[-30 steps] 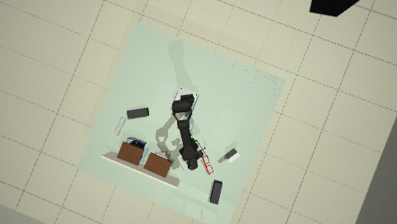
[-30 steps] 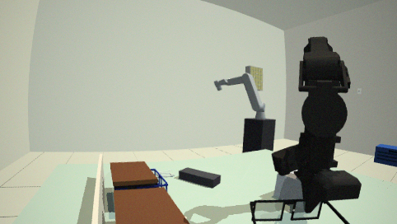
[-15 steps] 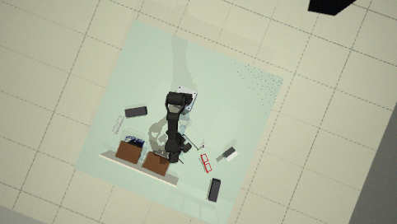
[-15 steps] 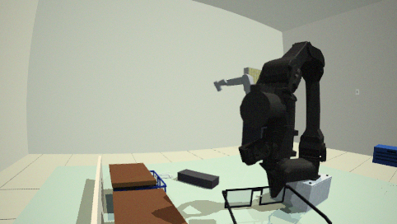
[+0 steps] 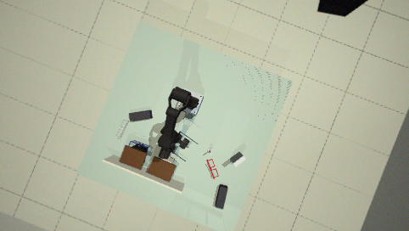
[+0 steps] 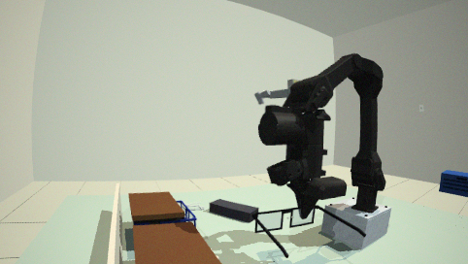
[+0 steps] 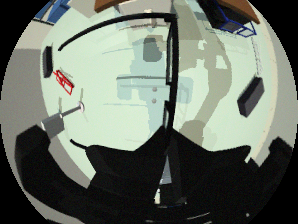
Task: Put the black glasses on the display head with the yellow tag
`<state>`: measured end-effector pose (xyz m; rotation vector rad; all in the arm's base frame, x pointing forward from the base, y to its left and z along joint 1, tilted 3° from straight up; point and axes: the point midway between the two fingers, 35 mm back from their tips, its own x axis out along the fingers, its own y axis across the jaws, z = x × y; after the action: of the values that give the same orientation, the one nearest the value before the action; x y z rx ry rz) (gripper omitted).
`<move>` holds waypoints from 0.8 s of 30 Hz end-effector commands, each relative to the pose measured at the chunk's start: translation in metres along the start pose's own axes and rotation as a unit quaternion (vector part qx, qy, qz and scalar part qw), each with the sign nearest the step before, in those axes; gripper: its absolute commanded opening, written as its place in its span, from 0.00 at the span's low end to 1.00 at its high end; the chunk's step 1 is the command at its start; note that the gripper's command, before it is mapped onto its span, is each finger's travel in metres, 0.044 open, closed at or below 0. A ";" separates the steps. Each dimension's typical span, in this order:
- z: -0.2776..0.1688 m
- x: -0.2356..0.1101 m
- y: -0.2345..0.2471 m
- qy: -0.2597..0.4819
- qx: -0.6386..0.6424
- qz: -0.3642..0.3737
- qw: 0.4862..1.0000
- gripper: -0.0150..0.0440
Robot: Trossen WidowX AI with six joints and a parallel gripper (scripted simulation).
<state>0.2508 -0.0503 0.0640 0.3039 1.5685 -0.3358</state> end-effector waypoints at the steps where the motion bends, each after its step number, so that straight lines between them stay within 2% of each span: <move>1: -0.001 -0.002 -0.011 -0.006 -0.019 -0.002 1.000 0.25; 24: 0.003 0.022 -0.011 -0.007 -0.019 -0.002 1.000 0.25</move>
<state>0.2484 -0.0607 0.0466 0.2775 1.5570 -0.3116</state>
